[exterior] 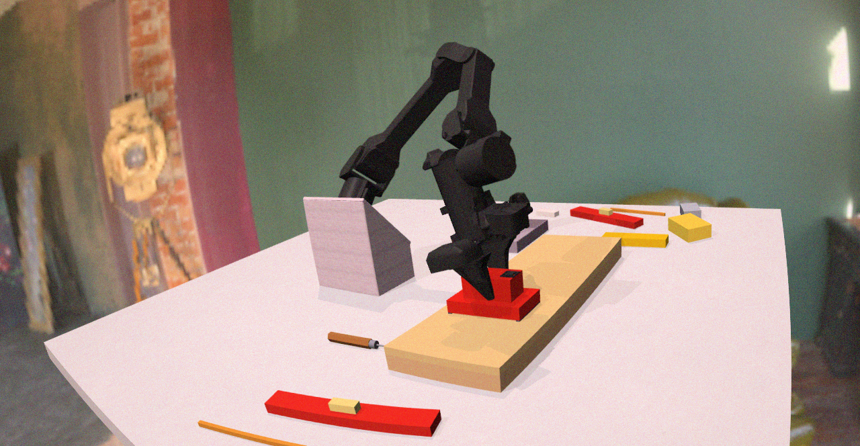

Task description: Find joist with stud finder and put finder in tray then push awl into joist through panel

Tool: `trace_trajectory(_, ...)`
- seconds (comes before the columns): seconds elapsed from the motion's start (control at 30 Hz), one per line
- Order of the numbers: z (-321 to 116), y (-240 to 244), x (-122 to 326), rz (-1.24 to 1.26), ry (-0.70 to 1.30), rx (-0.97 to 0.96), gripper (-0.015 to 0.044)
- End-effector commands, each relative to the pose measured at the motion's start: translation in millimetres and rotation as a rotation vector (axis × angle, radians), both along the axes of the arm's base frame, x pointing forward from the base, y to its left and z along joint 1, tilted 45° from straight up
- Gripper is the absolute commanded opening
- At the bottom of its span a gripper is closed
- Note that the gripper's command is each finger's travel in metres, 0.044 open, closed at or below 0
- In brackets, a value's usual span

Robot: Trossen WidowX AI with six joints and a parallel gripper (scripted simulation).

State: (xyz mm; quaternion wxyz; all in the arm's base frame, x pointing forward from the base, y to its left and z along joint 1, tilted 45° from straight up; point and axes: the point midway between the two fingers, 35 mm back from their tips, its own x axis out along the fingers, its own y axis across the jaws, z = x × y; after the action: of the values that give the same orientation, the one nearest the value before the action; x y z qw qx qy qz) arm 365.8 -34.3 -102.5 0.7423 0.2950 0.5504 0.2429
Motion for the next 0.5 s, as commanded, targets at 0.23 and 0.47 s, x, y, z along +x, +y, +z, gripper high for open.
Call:
trace_trajectory(0.23, -26, -27, 1, 0.001, 0.0, -0.007, 0.0)
trace_trajectory(0.47, -42, -44, 2, 0.001, -0.001, -0.009, 0.0)
